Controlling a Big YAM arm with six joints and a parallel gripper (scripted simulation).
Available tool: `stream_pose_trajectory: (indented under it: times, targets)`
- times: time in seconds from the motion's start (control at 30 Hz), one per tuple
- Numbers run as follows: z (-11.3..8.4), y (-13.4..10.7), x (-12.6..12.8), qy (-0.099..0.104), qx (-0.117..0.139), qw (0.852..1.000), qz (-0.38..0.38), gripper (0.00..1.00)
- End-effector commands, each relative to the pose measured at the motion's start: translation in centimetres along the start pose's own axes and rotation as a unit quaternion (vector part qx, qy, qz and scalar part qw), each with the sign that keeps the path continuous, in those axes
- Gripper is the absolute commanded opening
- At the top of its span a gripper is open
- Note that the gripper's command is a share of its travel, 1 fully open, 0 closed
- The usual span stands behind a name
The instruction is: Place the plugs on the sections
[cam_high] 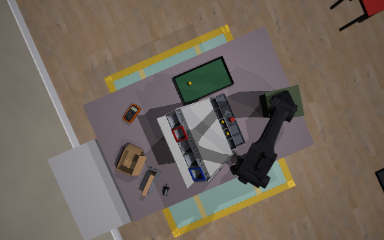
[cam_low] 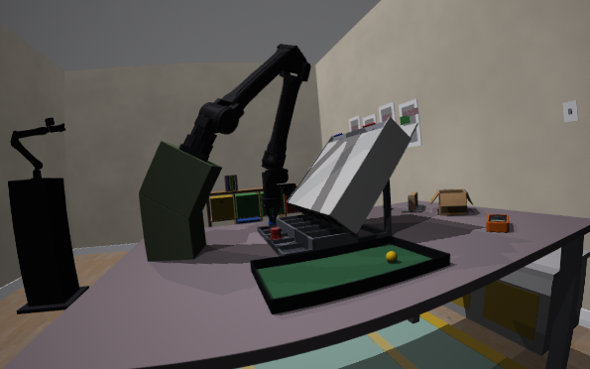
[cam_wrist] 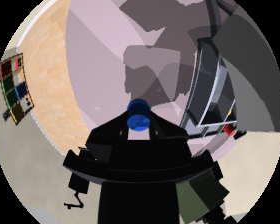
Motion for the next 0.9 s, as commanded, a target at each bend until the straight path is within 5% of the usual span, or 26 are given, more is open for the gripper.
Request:
stream_pose_trajectory:
  times: [0.0, 0.87]
  targets:
    - [-1.4, -0.2, 0.4, 0.003, -0.001, 1.0, -0.002, 0.0]
    - [-3.5, -0.2, 0.1, 0.002, 0.0, 1.0, 0.0, 0.0]
Point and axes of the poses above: the point where the finger pads meet when closed, its own z axis out along the fingers, its own x axis across the jaws, y = z × x, the point moved 5 cm from there along -z, back along the fingers, and after that the axes turned 4 degrees about -z, right-handed, at the moved point
